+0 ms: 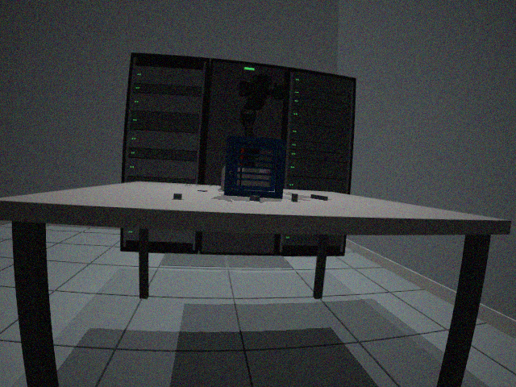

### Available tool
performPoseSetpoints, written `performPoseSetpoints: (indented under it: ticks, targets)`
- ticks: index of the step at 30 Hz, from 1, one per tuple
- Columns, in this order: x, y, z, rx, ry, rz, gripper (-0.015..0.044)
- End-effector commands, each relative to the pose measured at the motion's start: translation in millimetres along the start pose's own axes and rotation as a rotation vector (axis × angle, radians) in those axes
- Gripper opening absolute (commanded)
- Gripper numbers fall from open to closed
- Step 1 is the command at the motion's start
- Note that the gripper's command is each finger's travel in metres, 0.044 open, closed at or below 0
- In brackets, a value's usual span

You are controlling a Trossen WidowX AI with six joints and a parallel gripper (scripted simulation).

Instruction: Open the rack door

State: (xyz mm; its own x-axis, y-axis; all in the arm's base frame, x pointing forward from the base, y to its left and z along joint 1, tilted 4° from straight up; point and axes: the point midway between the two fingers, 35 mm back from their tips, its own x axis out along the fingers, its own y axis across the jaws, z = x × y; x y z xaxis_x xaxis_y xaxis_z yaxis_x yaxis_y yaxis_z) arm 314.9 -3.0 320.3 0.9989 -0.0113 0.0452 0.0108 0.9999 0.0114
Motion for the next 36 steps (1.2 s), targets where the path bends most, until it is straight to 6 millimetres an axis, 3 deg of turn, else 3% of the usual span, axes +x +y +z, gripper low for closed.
performPoseSetpoints:
  ticks: [1, 5, 20, 36]
  targets:
    - [0.6, -0.2, -0.6, 0.0, 0.005, -0.001, 0.0374]
    - [11.4, -5.1, -13.9, -0.005, 0.104, -0.016, 0.0281]
    - [38.1, -28.9, -77.6, -0.022, 0.558, -0.075, 0.0281]
    - [30.0, -52.8, -137.9, -0.013, 1.049, -0.109, 0.0281]
